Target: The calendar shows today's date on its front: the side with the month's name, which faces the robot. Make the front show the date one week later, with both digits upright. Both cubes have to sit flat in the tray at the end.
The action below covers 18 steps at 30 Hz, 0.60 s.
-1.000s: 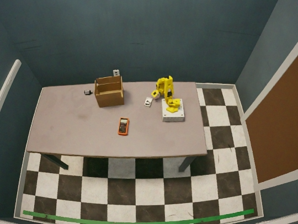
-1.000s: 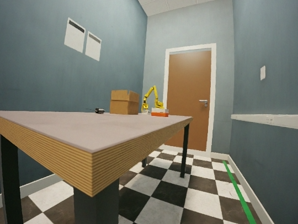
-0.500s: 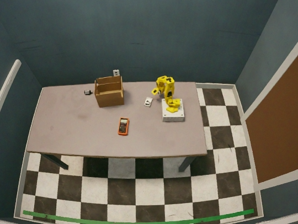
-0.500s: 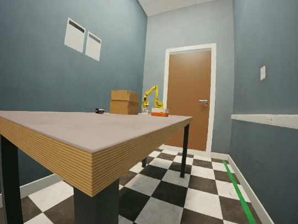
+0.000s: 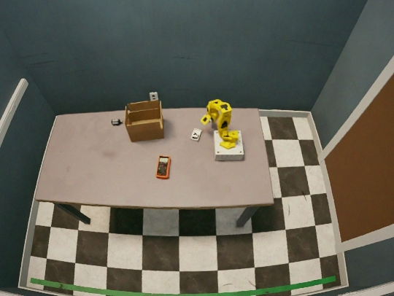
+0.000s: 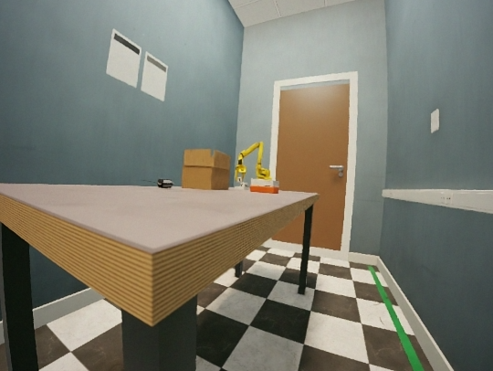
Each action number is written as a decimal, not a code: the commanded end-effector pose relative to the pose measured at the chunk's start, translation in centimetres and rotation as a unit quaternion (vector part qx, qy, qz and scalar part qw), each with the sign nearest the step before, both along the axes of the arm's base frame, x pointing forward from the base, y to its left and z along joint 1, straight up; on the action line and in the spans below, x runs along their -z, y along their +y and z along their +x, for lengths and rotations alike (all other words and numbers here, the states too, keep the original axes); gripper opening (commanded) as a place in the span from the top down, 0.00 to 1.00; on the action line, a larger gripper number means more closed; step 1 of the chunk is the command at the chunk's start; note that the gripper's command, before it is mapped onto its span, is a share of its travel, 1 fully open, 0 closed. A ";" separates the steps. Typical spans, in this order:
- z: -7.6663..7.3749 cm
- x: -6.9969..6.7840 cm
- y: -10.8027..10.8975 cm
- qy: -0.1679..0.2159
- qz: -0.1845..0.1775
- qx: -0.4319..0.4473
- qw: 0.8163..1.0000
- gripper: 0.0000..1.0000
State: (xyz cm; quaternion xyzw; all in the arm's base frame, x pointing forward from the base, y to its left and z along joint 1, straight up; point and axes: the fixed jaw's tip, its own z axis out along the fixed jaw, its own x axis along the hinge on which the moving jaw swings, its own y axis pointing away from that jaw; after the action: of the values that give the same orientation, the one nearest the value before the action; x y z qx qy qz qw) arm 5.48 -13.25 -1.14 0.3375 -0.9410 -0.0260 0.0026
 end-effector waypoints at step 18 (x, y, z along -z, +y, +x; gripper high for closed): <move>6.7 -0.4 3.7 -0.009 -0.010 -0.262 0.965 1.00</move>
State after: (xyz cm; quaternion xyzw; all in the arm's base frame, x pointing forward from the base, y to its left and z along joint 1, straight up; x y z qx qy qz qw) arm 10.99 -10.48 -0.77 0.5298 -0.8480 -0.0091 0.0033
